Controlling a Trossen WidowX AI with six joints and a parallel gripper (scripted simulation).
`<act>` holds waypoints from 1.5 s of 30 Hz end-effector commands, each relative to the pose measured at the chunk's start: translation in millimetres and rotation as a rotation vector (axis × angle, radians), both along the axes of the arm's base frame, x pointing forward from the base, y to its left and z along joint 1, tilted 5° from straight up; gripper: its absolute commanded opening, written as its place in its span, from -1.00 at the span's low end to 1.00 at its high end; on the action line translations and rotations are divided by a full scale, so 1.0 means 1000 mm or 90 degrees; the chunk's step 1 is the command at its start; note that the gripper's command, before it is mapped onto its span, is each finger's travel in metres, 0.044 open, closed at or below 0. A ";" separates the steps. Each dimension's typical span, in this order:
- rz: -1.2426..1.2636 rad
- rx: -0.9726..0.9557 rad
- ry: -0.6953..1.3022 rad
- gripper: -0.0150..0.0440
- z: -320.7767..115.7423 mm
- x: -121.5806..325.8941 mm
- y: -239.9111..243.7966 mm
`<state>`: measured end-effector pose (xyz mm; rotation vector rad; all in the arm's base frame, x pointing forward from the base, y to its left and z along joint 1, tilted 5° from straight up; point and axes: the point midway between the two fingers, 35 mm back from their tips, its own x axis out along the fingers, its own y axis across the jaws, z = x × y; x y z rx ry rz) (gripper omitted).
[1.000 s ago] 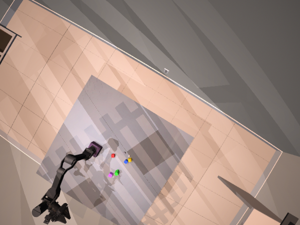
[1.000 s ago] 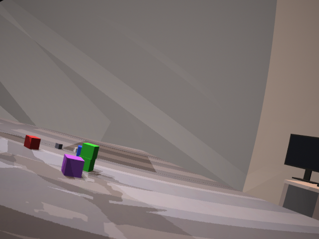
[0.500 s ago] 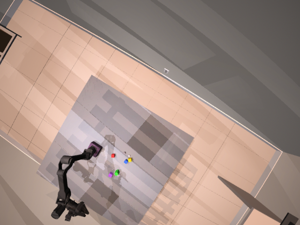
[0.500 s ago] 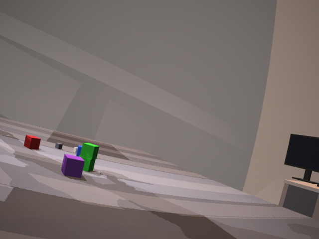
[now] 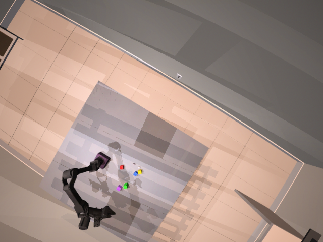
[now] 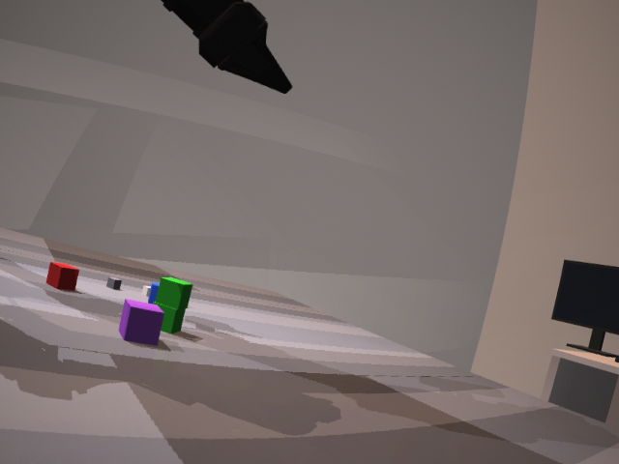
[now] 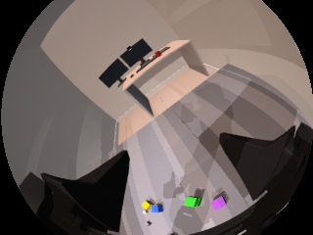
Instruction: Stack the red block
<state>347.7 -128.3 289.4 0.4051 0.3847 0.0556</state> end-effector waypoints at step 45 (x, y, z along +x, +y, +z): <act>0.511 -0.516 0.646 1.00 -0.213 -0.139 0.193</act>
